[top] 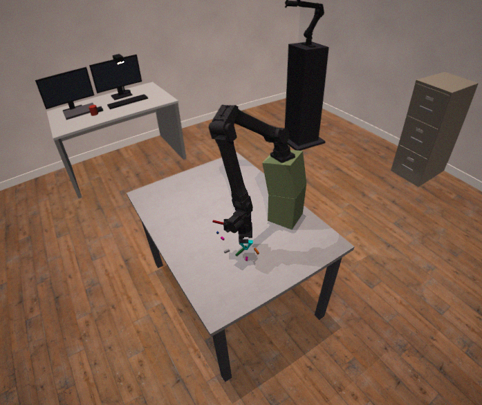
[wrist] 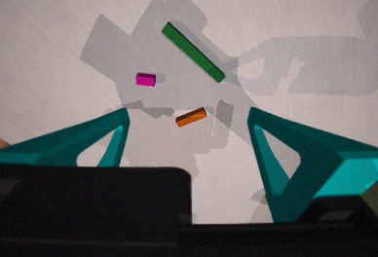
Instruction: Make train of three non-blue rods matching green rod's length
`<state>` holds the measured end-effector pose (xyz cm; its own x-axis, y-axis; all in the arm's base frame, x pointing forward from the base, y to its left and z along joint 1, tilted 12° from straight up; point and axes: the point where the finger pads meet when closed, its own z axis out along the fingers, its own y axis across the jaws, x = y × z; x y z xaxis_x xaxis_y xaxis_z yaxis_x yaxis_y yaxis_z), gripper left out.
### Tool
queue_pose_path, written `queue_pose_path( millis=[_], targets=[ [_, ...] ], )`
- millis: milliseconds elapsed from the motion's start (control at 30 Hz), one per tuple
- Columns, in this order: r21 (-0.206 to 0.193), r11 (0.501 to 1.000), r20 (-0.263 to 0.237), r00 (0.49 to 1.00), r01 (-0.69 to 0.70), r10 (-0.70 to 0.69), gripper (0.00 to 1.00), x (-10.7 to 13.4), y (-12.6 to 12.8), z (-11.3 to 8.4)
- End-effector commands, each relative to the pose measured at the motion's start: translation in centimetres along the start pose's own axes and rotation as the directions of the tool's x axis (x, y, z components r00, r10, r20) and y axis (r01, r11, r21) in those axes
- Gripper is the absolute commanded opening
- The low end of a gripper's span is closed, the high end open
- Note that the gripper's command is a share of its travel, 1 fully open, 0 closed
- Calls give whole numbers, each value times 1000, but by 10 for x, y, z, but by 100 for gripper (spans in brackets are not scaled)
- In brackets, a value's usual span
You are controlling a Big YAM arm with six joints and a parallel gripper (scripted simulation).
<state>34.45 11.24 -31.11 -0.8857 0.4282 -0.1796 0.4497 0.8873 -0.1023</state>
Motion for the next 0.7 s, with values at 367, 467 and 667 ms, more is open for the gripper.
queue_pose_path(
  millis=[367,467,667],
  targets=[
    [2,955,-1,955,298,-298,100,14,0,5],
    [2,955,-1,955,298,-298,100,14,0,5],
    [0,925,1,925,380,-380,100,15,2,5]
  ],
)
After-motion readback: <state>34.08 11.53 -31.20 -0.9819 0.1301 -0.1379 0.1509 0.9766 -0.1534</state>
